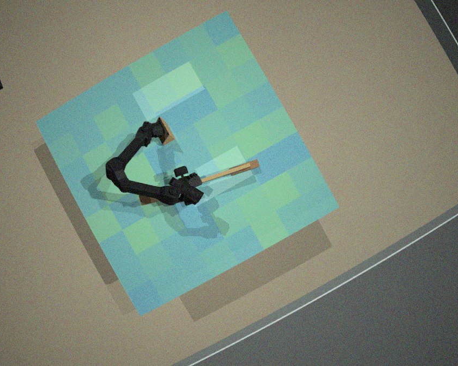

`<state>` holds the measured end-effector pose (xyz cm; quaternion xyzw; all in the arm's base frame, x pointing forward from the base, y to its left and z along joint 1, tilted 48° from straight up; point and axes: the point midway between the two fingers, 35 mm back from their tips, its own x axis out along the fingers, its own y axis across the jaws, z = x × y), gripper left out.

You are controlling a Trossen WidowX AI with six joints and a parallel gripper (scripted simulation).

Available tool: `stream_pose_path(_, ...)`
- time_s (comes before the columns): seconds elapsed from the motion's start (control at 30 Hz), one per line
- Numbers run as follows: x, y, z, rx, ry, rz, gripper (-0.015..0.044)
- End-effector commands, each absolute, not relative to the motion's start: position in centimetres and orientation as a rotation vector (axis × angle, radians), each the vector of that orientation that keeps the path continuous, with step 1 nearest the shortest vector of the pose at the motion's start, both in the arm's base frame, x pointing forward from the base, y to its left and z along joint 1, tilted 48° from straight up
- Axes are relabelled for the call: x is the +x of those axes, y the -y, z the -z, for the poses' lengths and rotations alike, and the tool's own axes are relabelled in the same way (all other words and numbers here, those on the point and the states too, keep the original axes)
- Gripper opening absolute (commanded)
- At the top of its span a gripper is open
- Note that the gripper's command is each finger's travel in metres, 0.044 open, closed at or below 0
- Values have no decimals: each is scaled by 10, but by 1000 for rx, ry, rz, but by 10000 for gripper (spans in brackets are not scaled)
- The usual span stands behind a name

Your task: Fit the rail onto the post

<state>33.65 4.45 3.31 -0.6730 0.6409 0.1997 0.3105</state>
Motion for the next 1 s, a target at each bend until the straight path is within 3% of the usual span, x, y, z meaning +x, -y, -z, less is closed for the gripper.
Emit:
stream_pose_path(0.0,336,-49,-34,-1770,-1683,-536,0)
stream_pose_path(0.97,337,-48,-32,-1770,-1683,-536,0)
